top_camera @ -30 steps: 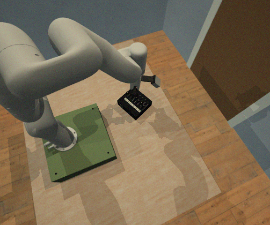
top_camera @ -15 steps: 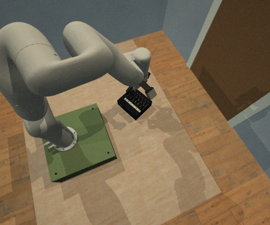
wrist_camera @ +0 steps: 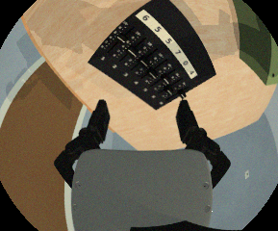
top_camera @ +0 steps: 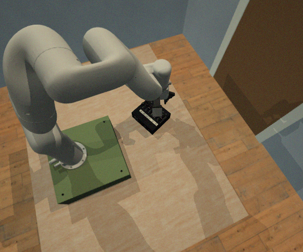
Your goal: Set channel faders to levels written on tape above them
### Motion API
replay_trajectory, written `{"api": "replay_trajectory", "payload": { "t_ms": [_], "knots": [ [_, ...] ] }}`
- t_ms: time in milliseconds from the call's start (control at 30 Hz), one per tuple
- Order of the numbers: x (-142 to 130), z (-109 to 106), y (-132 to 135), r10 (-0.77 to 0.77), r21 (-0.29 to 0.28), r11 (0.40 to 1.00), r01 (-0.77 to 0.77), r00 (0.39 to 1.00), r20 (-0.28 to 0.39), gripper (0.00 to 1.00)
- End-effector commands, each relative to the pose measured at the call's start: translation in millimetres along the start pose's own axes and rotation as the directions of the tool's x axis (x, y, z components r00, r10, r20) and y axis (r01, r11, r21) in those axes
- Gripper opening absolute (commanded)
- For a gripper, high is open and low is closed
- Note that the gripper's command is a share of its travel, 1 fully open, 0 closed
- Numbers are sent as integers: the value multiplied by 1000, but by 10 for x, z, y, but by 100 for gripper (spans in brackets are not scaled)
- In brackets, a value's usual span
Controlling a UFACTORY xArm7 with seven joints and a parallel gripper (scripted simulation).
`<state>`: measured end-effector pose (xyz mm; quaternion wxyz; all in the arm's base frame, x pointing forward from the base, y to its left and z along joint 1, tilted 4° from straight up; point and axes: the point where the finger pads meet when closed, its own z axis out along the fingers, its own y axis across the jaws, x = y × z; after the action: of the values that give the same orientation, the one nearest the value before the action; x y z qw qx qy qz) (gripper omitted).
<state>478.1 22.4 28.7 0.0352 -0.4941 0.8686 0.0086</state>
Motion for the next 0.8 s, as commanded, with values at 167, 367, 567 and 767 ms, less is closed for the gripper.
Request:
{"api": "replay_trajectory", "payload": {
  "t_ms": [167, 367, 567, 767],
  "knots": [
    [-21, 76, -49, 494, 50, 869, -492, 869, -25, 100],
    [-21, 83, -51, 679, 82, 733, -675, 733, -35, 100],
    [-21, 83, -51, 733, 102, 679, -727, 679, -43, 0],
    [-21, 83, -51, 733, 102, 679, -727, 679, -43, 0]
  ]
}}
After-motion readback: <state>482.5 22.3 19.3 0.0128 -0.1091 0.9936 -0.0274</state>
